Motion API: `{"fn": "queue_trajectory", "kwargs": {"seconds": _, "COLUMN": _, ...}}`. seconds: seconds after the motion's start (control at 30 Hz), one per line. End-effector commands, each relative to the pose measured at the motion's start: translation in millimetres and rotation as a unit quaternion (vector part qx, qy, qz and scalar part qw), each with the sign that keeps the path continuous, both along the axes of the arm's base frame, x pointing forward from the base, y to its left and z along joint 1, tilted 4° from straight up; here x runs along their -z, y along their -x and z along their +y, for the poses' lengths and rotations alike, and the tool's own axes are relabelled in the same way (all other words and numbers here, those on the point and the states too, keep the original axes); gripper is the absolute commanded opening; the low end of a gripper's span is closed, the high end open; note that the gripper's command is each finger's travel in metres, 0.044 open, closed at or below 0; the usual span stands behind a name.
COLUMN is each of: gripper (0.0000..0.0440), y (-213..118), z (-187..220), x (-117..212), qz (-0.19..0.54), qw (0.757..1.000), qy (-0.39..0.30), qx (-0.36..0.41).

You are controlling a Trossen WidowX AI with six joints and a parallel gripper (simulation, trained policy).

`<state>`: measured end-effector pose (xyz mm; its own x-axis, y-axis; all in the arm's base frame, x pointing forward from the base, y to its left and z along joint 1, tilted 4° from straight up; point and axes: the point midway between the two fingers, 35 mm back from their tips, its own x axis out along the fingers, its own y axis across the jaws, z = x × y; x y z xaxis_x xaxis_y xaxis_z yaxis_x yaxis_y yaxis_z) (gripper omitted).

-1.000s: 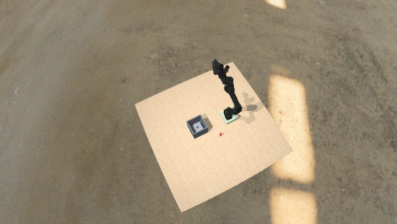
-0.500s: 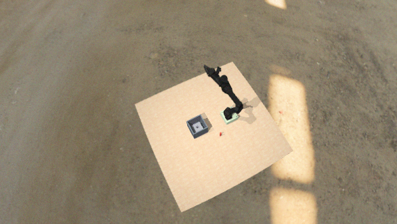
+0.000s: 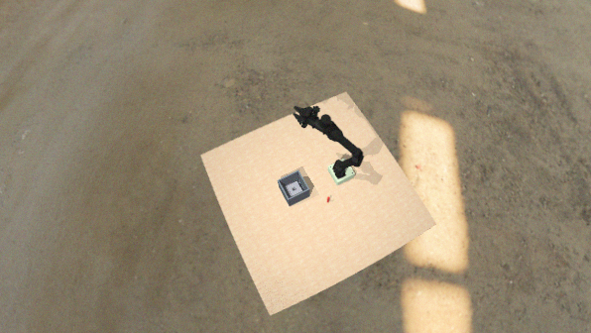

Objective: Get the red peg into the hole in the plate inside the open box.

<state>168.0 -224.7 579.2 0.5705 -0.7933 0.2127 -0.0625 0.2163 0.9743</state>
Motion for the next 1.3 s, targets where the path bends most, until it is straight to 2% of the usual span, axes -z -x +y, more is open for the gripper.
{"fn": "queue_trajectory", "kwargs": {"seconds": 0.0, "gripper": 0.044, "y": -8.7, "z": 9.8, "x": 9.3, "qz": -0.012, "qw": 0.999, "qy": -0.027, "qx": -0.027}}
{"fn": "queue_trajectory", "kwargs": {"seconds": 0.3, "gripper": 0.044, "y": -40.5, "z": 31.8, "x": 39.5, "qz": -0.025, "qw": 0.988, "qy": -0.108, "qx": -0.103}}
{"fn": "queue_trajectory", "kwargs": {"seconds": 0.6, "gripper": 0.044, "y": -68.3, "z": 60.0, "x": 70.7, "qz": -0.026, "qw": 0.966, "qy": -0.189, "qx": -0.173}}
{"fn": "queue_trajectory", "kwargs": {"seconds": 0.93, "gripper": 0.044, "y": -93.3, "z": 97.7, "x": 106.7, "qz": -0.01, "qw": 0.93, "qy": -0.277, "qx": -0.241}}
{"fn": "queue_trajectory", "kwargs": {"seconds": 1.27, "gripper": 0.044, "y": -111.0, "z": 140.9, "x": 144.6, "qz": 0.025, "qw": 0.884, "qy": -0.36, "qx": -0.298}}
